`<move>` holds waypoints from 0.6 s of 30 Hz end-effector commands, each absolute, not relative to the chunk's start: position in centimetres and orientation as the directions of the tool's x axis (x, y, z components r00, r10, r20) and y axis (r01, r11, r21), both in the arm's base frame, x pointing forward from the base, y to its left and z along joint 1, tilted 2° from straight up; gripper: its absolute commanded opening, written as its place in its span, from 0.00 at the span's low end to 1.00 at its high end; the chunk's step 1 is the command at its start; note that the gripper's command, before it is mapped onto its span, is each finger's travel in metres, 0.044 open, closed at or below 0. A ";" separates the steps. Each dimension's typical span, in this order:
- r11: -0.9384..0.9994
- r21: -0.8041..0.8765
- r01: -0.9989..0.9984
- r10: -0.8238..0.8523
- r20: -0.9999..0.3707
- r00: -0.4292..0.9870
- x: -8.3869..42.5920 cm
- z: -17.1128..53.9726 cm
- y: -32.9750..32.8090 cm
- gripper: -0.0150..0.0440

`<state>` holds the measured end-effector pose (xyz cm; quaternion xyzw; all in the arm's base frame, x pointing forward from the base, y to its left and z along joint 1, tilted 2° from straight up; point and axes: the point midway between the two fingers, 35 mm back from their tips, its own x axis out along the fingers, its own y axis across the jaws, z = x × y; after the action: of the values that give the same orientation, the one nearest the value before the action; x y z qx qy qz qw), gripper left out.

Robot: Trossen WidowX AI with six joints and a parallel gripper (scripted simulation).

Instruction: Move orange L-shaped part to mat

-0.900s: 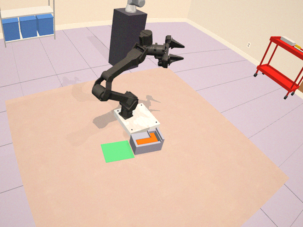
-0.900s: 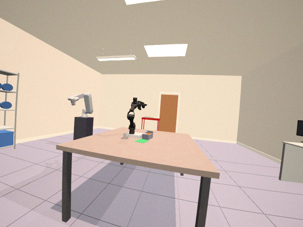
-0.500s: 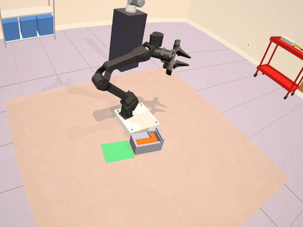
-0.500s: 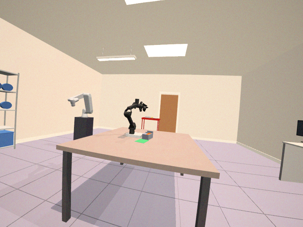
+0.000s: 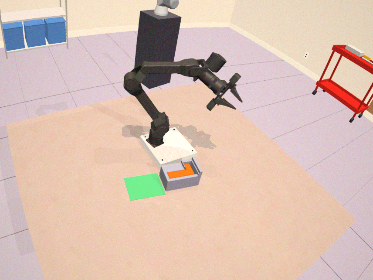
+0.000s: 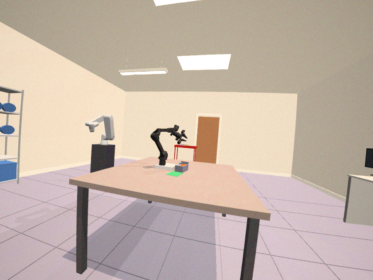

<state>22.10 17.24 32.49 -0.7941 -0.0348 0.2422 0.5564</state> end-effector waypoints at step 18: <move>0.988 -0.068 -0.139 -0.031 -0.967 0.251 26.7 17.4 3.9 0.56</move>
<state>27.12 8.97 21.72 -0.3948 0.4131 0.2057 0.7945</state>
